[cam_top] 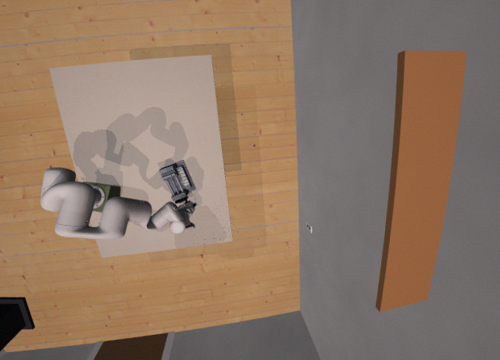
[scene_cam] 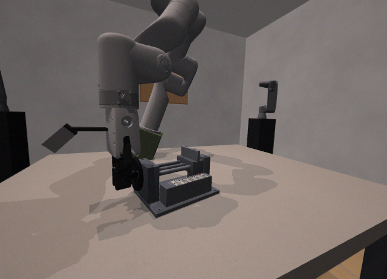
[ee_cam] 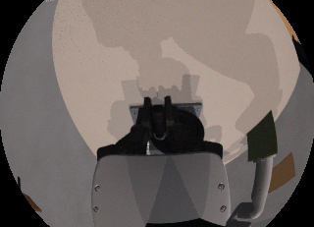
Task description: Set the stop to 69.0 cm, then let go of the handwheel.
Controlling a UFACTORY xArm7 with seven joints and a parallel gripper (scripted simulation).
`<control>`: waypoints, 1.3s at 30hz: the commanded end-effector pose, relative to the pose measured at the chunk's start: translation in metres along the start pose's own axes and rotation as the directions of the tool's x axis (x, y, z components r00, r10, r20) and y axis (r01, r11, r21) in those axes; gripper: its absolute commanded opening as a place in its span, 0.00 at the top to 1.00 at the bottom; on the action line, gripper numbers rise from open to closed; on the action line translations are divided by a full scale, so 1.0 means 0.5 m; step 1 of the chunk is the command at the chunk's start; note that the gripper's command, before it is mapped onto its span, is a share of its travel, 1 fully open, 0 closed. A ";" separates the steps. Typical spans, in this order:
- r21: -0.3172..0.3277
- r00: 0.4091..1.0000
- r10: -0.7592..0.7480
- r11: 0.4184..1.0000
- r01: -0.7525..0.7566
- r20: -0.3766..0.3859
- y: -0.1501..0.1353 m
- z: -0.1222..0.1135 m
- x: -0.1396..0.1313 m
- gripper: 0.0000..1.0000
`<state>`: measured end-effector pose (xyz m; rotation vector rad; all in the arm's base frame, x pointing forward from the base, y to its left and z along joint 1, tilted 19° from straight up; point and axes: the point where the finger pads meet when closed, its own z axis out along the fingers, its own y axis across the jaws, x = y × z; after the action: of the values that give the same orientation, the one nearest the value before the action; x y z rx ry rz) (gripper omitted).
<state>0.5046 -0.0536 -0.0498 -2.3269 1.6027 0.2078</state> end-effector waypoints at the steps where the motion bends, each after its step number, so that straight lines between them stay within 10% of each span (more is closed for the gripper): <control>1: 0.002 1.000 0.001 1.000 -0.001 -0.002 -0.002 0.001 0.003 0.94; 39: 0.002 1.000 0.001 1.000 -0.001 -0.002 0.025 0.061 0.003 0.94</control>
<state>0.4961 -0.0470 -0.0804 -2.3276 1.6047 0.2120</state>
